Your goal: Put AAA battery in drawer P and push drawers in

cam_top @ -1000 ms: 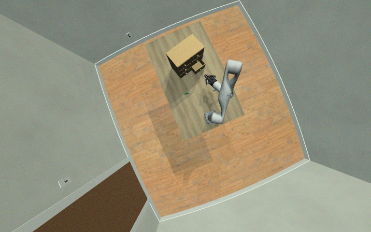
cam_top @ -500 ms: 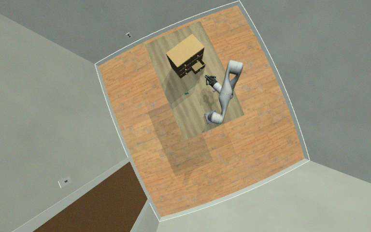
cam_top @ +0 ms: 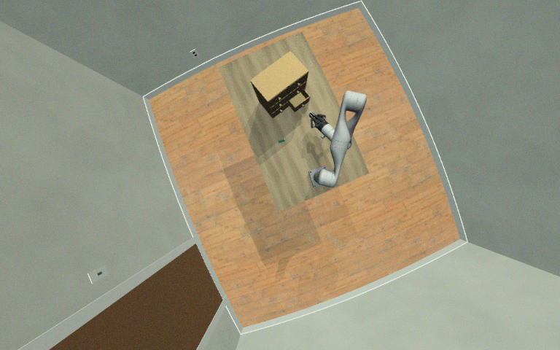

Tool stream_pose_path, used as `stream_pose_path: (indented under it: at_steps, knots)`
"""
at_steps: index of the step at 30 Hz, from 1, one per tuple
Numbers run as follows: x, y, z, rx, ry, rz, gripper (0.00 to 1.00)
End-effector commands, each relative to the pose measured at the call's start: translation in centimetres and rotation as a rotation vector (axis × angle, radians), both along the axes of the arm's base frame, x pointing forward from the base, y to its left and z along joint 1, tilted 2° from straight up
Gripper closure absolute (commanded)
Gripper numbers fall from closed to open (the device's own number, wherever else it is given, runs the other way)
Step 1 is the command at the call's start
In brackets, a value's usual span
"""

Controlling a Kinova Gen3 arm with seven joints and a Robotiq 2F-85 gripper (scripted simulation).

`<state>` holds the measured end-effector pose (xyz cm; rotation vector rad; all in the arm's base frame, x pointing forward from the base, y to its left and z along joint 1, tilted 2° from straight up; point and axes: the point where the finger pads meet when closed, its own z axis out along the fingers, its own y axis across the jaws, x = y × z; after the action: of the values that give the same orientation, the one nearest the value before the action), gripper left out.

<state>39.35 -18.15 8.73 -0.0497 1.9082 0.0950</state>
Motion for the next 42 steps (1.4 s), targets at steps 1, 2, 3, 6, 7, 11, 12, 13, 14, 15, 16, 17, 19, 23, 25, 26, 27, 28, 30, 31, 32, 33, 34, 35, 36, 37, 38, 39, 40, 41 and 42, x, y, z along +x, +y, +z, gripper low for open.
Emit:
stream_pose_path:
  at_steps: [1, 2, 3, 6, 7, 11, 12, 13, 14, 15, 16, 17, 19, 23, 25, 26, 27, 28, 30, 31, 32, 33, 34, 35, 36, 37, 38, 39, 40, 41, 42]
  knots:
    - [0.2, 0.1, 0.1, -0.002, -0.003, 0.004, 0.95]
    - [0.3, 0.1, 0.1, -0.002, -0.003, 0.004, 0.95]
    - [0.4, 0.1, 0.1, -0.002, -0.003, 0.004, 0.95]
    - [0.9, 0.2, 0.1, -0.002, -0.003, 0.004, 0.95]
    - [1.1, 0.2, 0.2, -0.002, -0.003, 0.004, 0.95]
    - [2.1, 0.3, 0.2, -0.002, -0.003, 0.004, 0.95]
    - [2.4, 0.3, 0.2, -0.002, -0.003, 0.004, 0.95]
    - [2.7, 0.3, 0.2, -0.002, -0.003, 0.004, 0.95]
    - [3.0, 0.3, 0.2, -0.002, -0.003, 0.004, 0.95]
    - [3.3, 0.4, 0.2, -0.002, -0.003, 0.004, 0.95]
    - [3.6, 0.4, 0.2, -0.002, -0.003, 0.004, 0.95]
    - [3.6, 0.4, 0.2, -0.002, -0.003, 0.004, 0.95]
    - [4.0, 0.4, 0.2, -0.002, -0.003, 0.004, 0.95]
    - [5.5, 0.5, 0.2, -0.002, -0.003, 0.004, 0.95]
    - [6.3, 0.6, 0.2, -0.002, -0.003, 0.004, 0.95]
    - [6.7, 0.6, 0.2, -0.002, -0.003, 0.004, 0.95]
    - [7.1, 0.7, 0.2, -0.002, -0.003, 0.004, 0.95]
    - [7.5, 0.7, 0.2, -0.002, -0.003, 0.004, 0.95]
    - [8.4, 0.8, 0.2, -0.002, -0.003, 0.004, 0.95]
    - [8.8, 0.8, 0.3, -0.002, -0.003, 0.004, 0.95]
    - [9.2, 0.8, 0.3, -0.002, -0.003, 0.004, 0.95]
    - [9.6, 0.9, 0.3, -0.002, -0.003, 0.004, 0.95]
    - [9.6, 0.9, 0.3, -0.002, -0.003, 0.004, 0.95]
    - [9.6, 0.9, 0.3, -0.002, -0.003, 0.004, 0.95]
    - [10.0, 0.9, 0.3, -0.002, -0.003, 0.004, 0.95]
    - [10.4, 0.9, 0.3, -0.002, -0.003, 0.004, 0.95]
    - [10.8, 1.0, 0.3, -0.002, -0.003, 0.004, 0.95]
    - [11.2, 1.0, 0.3, -0.002, -0.003, 0.004, 0.95]
    - [11.5, 1.0, 0.3, -0.002, -0.003, 0.004, 0.95]
    - [11.9, 1.1, 0.3, -0.002, -0.003, 0.004, 0.95]
    - [12.2, 1.1, 0.3, -0.002, -0.003, 0.004, 0.95]
